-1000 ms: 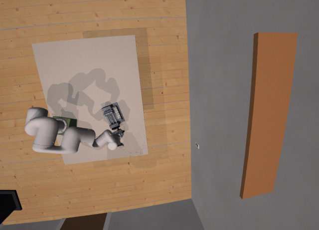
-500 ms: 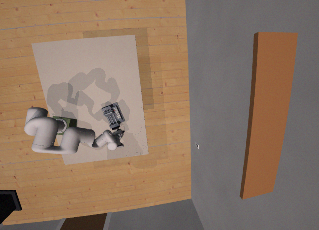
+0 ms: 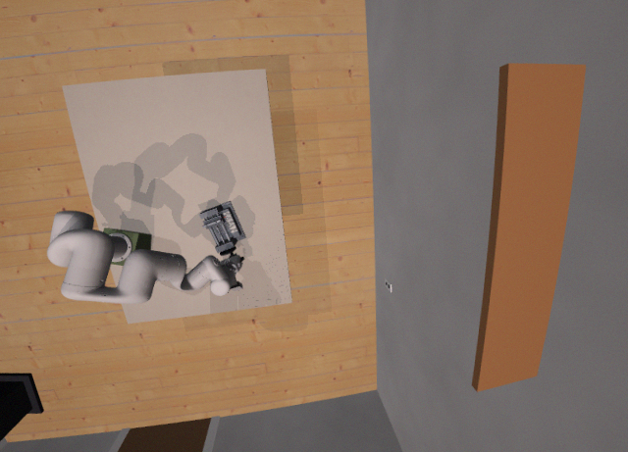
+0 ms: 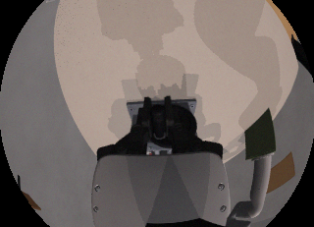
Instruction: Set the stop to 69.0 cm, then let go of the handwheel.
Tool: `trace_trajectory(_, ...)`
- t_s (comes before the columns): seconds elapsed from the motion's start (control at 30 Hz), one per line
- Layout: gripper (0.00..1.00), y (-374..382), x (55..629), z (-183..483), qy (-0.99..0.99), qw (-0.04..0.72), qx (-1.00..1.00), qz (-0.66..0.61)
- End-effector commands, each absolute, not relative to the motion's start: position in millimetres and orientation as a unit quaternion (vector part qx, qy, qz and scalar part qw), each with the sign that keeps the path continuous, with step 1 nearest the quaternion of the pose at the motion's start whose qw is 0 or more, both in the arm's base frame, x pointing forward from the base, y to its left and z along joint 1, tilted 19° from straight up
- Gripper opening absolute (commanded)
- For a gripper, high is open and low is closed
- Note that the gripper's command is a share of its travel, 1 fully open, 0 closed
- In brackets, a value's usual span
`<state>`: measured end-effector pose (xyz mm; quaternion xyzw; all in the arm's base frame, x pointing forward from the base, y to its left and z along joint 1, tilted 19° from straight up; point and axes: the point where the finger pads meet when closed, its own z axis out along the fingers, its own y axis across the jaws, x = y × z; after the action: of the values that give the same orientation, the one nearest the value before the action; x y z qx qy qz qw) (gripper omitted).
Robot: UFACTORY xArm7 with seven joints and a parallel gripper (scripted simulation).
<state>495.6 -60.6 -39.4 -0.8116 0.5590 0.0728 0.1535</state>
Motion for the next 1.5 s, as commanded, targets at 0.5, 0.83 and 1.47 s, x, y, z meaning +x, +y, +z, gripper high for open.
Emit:
trace_trajectory(0.5, 0.06, -64.8, 492.0, -35.9, 0.56, 0.154, -0.811, 0.071)
trace_trajectory(0.83, 0.06, -66.3, 489.0, -35.1, 0.56, 0.154, -0.811, 0.071)
trace_trajectory(1.47, 0.06, -69.2, 482.2, -34.7, 0.56, 0.154, -0.811, 0.071)
